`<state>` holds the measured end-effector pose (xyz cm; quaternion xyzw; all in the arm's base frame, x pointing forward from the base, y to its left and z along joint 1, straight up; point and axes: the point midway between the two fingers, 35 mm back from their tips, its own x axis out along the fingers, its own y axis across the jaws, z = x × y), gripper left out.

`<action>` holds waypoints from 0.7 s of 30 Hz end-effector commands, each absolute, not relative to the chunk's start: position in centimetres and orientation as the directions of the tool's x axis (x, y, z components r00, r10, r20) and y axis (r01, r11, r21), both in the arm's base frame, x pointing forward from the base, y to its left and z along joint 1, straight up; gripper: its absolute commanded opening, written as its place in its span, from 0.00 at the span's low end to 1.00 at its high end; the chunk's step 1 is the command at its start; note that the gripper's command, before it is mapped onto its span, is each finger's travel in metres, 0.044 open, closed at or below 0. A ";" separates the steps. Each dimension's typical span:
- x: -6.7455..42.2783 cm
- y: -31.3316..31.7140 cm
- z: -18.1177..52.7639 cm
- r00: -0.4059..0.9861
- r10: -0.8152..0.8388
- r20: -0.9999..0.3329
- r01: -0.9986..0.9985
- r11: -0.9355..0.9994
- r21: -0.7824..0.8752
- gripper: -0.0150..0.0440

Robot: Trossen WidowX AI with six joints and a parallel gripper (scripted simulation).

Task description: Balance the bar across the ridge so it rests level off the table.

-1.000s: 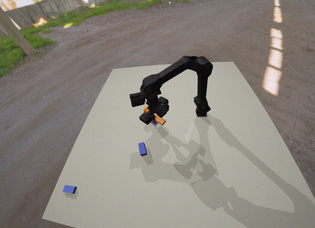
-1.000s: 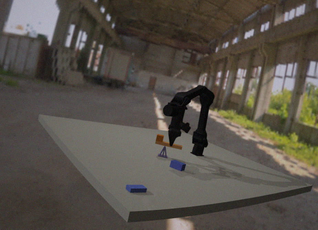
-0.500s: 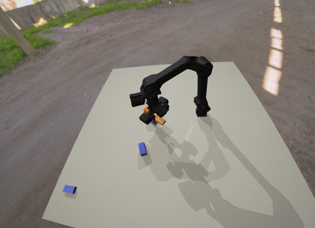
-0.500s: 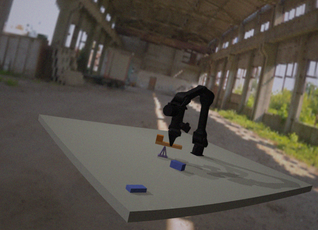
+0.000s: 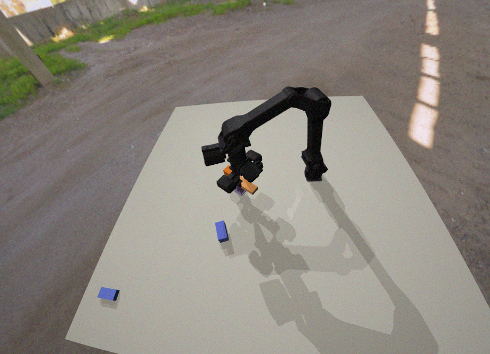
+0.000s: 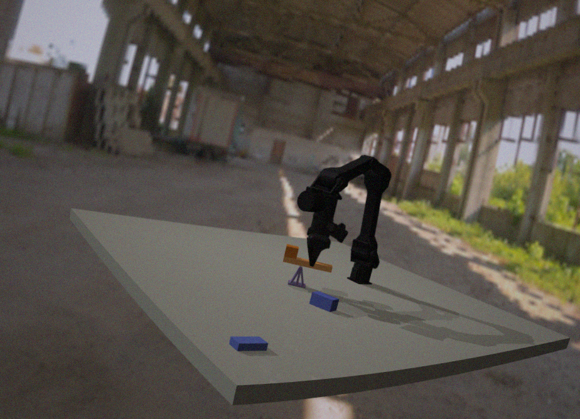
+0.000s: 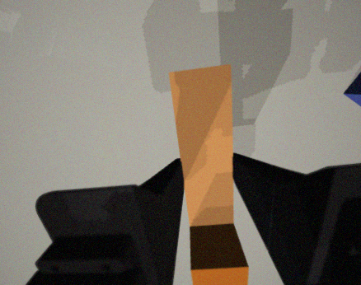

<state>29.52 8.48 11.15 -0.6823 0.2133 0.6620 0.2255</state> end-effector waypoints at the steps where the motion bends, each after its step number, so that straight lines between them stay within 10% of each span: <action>1: 29.5 8.5 11.1 0.033 0.007 -0.999 -0.590 -0.807 -0.025 0.25; 6: 29.5 8.5 11.1 0.033 0.007 -0.999 -0.590 -0.807 -0.025 0.25; 13: 29.5 8.5 11.1 0.033 0.007 -0.999 -0.590 -0.807 -0.025 0.54; 21: 29.5 8.5 11.1 0.033 0.007 -0.999 -0.590 -0.807 -0.025 0.54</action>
